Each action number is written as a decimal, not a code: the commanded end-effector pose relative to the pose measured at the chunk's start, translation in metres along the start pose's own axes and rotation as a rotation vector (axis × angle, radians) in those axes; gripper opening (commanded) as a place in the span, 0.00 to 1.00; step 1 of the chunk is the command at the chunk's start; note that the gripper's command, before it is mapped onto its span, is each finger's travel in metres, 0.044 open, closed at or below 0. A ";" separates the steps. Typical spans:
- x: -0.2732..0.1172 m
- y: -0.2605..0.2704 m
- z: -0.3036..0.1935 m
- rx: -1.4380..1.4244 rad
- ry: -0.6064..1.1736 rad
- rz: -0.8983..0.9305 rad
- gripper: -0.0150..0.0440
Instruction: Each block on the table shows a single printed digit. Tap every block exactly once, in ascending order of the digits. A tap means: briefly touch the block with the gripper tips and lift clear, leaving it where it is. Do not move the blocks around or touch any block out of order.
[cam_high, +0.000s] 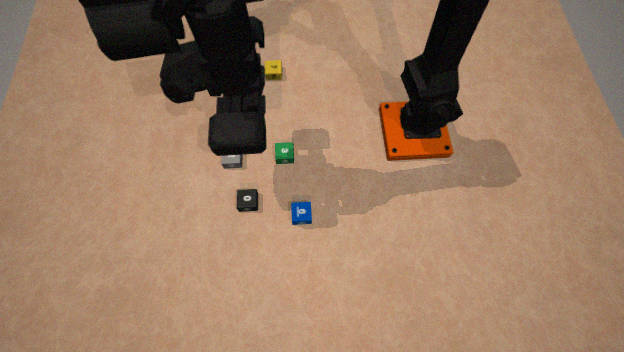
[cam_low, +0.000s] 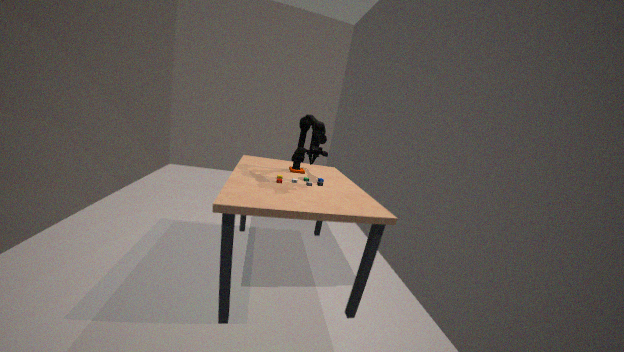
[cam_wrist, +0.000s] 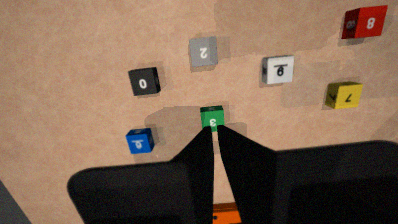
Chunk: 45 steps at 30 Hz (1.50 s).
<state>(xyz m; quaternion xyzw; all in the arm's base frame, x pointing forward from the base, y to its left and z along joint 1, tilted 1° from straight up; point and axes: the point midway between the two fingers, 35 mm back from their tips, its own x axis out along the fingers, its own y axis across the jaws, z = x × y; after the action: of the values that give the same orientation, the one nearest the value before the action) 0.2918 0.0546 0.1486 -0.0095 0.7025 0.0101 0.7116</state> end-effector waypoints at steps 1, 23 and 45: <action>0.002 -0.004 -0.035 0.004 -0.005 -0.001 0.29; 0.089 -0.004 -0.036 0.004 -0.004 -0.001 0.29; 0.109 -0.004 -0.035 0.000 -0.007 0.001 0.29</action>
<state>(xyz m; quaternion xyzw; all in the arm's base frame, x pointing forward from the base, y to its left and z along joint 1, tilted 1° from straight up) 0.2583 0.0496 0.0370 -0.0091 0.6999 0.0105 0.7141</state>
